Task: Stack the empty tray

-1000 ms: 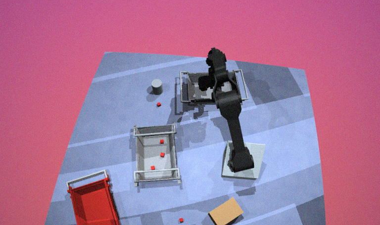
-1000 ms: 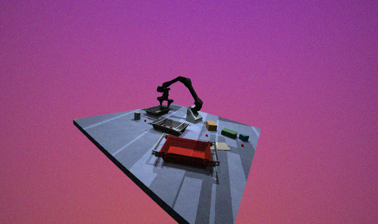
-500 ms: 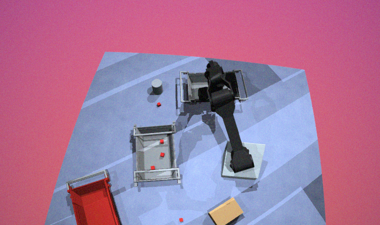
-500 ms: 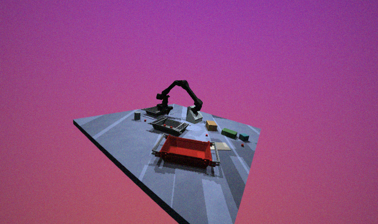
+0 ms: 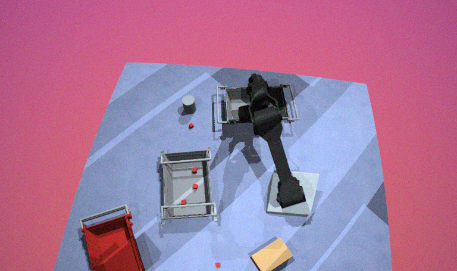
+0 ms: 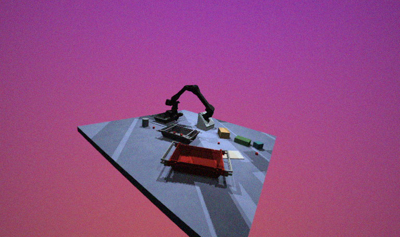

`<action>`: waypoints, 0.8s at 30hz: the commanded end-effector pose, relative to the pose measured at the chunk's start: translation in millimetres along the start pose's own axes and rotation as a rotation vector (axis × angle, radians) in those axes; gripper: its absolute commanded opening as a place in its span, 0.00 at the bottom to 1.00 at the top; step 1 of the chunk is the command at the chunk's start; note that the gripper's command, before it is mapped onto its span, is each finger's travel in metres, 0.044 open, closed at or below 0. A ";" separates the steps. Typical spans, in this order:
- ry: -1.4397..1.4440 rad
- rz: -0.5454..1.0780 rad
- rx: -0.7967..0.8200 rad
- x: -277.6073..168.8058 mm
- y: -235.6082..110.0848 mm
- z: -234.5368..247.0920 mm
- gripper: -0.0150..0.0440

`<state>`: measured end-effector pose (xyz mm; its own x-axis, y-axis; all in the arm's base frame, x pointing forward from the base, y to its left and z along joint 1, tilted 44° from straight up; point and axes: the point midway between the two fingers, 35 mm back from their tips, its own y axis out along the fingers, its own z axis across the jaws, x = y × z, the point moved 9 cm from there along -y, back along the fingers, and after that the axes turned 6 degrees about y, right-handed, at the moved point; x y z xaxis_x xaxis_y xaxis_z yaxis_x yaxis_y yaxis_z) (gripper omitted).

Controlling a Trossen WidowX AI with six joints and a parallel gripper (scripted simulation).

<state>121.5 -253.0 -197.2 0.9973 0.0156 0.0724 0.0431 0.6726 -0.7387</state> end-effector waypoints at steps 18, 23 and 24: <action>0.006 -0.002 0.003 -0.2 1.2 0.5 0.47; 0.006 -0.002 0.003 -0.2 1.2 0.5 0.41; 0.006 -0.002 0.003 -0.2 1.2 0.5 0.40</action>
<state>121.7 -253.5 -197.8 0.9971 0.0152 0.0745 0.0453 0.6683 -0.7425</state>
